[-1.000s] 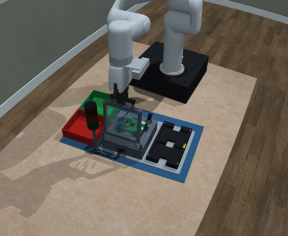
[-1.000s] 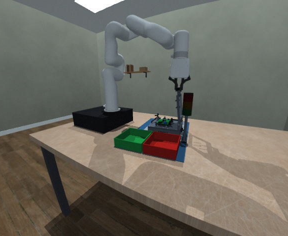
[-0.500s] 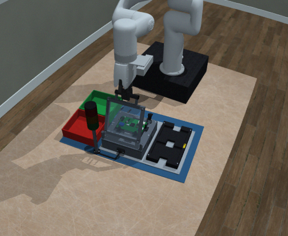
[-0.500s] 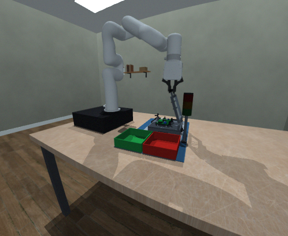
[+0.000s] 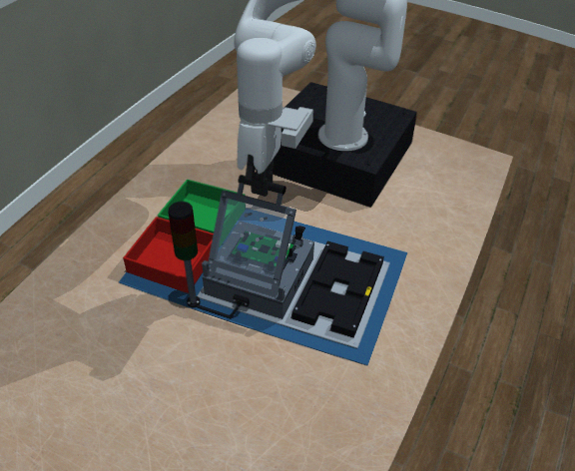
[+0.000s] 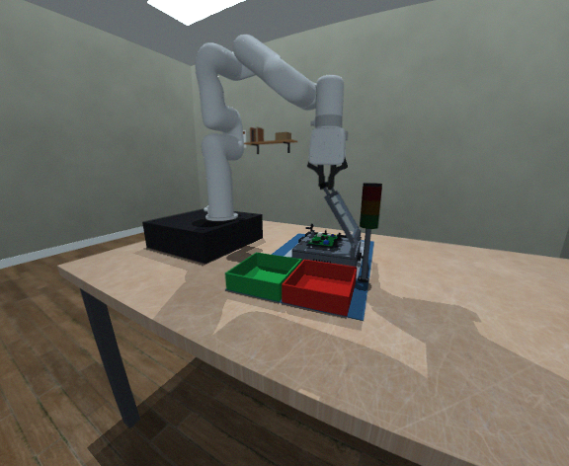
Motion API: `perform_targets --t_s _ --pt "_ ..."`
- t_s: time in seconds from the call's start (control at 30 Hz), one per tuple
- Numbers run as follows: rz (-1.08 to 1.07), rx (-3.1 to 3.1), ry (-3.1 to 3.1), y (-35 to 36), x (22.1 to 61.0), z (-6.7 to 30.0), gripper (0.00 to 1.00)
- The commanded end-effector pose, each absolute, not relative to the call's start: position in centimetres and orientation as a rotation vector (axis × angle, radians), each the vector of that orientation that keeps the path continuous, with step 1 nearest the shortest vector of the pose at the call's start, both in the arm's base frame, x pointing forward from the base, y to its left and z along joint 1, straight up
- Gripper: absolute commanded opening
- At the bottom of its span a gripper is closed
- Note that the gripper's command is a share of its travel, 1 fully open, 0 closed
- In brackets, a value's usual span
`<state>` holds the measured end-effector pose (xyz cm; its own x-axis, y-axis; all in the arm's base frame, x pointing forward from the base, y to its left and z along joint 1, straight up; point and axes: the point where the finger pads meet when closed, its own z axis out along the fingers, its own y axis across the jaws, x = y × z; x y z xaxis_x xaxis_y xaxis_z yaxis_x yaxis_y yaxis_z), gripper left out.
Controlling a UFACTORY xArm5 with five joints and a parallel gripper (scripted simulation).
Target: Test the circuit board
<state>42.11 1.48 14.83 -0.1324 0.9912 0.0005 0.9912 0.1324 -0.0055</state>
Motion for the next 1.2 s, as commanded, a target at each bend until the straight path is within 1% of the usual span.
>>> perform_targets --t_s 0.0,0.37,0.43,0.93,1.17 --pt "-0.002 -2.070 -2.365 1.3 40.8 14.0 0.00" --pt "-0.002 -2.070 -2.365 0.9 37.9 11.1 0.00" --pt "-0.002 -2.070 -2.365 0.9 37.9 11.1 0.00" --pt "-0.002 -2.070 -2.365 0.5 35.3 6.6 0.00" --pt "-0.002 -2.070 -2.365 0.5 34.8 5.4 0.00"
